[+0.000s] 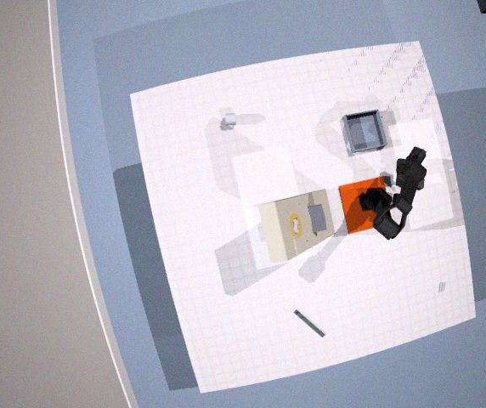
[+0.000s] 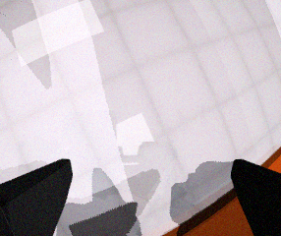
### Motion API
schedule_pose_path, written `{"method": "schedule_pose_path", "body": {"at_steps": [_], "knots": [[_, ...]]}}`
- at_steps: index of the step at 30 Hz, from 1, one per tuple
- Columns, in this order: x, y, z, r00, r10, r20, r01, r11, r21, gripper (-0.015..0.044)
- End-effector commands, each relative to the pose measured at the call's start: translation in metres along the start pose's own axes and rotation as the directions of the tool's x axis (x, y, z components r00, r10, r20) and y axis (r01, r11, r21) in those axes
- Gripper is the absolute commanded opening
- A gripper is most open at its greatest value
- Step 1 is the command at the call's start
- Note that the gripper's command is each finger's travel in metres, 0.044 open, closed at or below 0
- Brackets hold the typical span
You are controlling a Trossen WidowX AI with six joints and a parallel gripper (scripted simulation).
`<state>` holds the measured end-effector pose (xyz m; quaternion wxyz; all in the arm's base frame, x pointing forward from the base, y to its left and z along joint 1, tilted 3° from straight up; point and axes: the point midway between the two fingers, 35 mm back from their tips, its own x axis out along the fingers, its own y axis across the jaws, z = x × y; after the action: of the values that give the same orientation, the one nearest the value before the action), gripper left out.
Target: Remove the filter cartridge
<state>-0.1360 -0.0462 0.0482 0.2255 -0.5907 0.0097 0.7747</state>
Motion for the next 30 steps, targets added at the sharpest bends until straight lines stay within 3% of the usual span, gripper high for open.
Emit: {"method": "schedule_pose_path", "body": {"at_steps": [1, 11, 21, 30], "knots": [[-0.001, 0.001, 0.000, 1.000, 0.003, 0.001, -0.003, 1.000, -0.003, 0.0374], [-0.046, 0.052, -0.031, 0.967, 0.256, 0.012, -0.249, 0.947, -0.203, 0.0117], [-0.133, 0.087, -0.117, 0.810, 0.564, -0.160, -0.578, 0.721, -0.383, 0.0117], [-0.209, 0.047, -0.211, 0.620, 0.626, -0.473, -0.781, 0.433, -0.450, 0.0117]]}}
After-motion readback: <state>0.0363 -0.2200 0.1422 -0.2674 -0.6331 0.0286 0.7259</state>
